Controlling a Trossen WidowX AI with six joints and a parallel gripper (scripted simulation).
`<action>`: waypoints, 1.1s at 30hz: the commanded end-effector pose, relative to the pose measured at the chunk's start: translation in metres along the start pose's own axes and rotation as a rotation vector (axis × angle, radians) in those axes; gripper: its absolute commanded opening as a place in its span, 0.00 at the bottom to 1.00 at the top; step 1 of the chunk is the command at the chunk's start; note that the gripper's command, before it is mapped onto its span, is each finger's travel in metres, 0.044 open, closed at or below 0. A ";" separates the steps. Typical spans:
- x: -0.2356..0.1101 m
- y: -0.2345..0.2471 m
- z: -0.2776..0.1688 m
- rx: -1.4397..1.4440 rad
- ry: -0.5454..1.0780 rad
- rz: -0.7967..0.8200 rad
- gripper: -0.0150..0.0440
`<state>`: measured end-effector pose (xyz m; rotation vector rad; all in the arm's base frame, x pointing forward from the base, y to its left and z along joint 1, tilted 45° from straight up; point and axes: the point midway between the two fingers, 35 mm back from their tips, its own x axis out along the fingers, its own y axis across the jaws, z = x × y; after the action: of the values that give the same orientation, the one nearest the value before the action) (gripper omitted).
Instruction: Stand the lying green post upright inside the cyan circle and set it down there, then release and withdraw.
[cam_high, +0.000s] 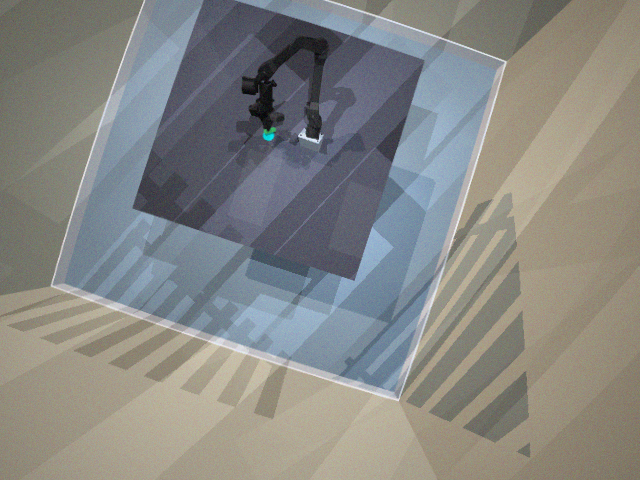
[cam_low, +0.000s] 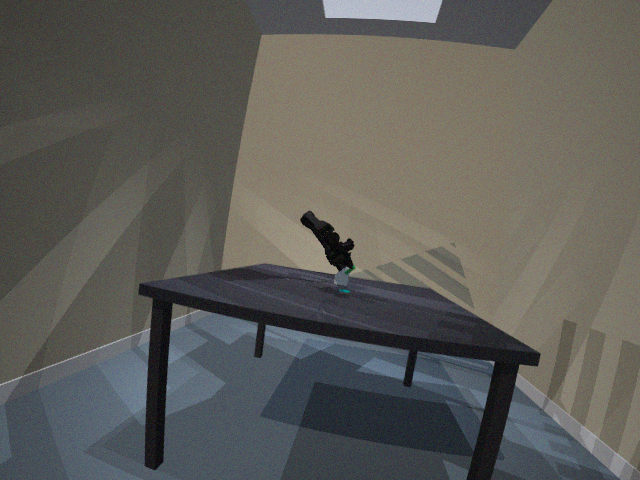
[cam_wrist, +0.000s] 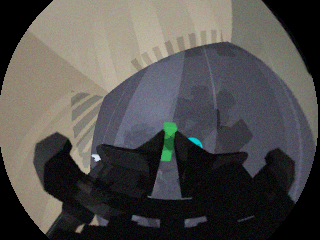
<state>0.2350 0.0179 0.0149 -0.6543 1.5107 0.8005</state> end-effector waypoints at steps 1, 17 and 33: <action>-0.001 0.000 0.000 -0.008 -0.038 0.002 0.29; -0.003 0.000 0.000 -0.034 -0.155 -0.002 0.29; -0.007 -0.002 0.000 -0.065 -0.271 -0.020 0.29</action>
<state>0.2371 0.0167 0.0195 -0.5860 1.2691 0.8806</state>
